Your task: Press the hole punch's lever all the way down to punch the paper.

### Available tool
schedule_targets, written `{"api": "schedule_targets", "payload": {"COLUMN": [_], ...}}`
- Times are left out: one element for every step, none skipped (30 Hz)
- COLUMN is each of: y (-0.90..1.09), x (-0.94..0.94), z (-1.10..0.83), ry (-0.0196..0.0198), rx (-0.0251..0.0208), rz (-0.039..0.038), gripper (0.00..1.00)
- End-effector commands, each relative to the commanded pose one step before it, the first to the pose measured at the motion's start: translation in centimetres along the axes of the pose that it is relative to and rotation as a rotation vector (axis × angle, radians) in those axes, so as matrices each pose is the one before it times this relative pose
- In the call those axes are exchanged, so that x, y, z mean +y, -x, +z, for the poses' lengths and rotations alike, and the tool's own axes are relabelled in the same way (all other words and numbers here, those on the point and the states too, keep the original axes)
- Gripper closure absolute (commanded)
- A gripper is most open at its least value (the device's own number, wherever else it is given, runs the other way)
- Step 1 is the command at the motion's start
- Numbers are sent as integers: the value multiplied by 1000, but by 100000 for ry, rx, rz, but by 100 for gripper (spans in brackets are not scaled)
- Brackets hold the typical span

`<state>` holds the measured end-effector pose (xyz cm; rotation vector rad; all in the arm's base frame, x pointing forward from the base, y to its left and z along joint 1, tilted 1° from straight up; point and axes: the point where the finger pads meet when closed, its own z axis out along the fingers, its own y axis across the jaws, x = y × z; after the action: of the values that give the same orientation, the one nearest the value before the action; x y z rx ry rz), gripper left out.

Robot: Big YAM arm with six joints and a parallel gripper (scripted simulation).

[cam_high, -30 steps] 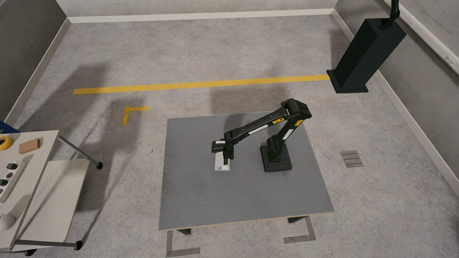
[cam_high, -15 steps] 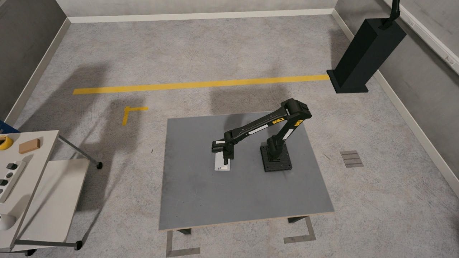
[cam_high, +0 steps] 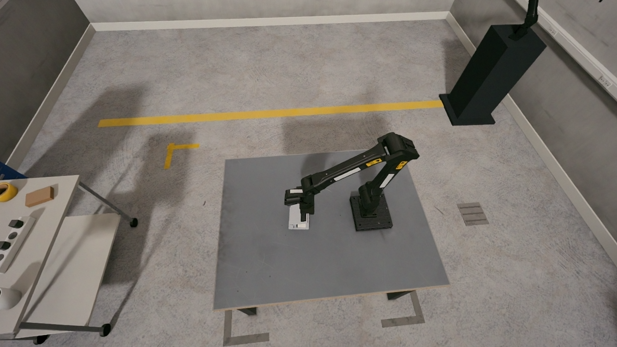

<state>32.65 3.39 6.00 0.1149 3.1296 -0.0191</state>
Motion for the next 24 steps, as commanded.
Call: {"api": "schedule_targets", "payload": {"y": [-357,0,0,0,0,0,0,0,0,0,0,0,0,0,0,0,0,0,0,0,0,0,0,0], "x": [-526,0,0,0,0,0,0,0,0,0,0,0,0,0,0,0,0,0,0,0,0,0,0,0], "z": [1022,0,0,0,0,0,0,0,0,0,0,0,0,0,0,0,0,0,0,0,0,0,0,0], "ry": [-373,0,0,0,0,0,0,0,0,0,0,0,0,0,0,0,0,0,0,0,0,0,0,0], "rx": [2347,0,0,0,0,0,0,0,0,0,0,0,0,0,0,0,0,0,0,0,0,0,0,0], "rz": [699,0,0,0,0,0,0,0,0,0,0,0,0,0,0,0,0,0,0,0,0,0,0,0], "gripper": [100,100,100,100,100,100,100,100,100,100,100,100,100,100,100,100,100,100,100,100,100,100,100,100]}}
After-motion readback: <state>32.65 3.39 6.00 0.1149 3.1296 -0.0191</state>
